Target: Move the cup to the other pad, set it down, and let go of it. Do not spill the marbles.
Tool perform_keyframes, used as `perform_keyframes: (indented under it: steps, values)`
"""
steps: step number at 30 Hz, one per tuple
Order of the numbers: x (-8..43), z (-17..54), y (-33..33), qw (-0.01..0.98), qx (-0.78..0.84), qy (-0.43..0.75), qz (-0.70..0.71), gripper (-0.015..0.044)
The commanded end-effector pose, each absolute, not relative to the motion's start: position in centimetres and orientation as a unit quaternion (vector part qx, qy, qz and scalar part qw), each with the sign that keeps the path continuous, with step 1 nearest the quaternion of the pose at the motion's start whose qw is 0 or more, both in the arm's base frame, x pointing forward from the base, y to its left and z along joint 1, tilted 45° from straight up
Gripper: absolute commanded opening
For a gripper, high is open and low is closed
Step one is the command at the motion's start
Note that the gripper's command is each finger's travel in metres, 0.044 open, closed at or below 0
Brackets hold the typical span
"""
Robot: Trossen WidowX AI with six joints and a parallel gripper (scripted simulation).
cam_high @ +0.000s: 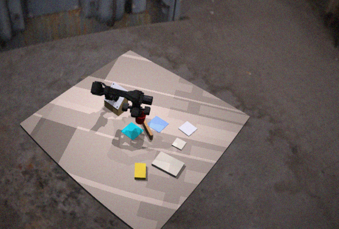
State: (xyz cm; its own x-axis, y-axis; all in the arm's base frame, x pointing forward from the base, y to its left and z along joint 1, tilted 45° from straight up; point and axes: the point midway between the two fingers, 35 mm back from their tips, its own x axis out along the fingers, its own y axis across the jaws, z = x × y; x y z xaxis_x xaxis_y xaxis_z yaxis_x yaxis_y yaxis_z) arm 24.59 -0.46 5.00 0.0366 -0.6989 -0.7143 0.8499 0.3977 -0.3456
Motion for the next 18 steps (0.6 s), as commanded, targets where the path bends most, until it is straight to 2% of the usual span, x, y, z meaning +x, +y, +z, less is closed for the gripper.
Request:
perform_keyframes:
  steps: [1, 18]
  values:
    - [24.3, 5.6, -1.0, 0.716, 0.085, 0.433, -0.541, 0.0000]
    - [23.0, 7.6, -2.8, 0.716, 0.084, 0.433, -0.541, 0.0000]
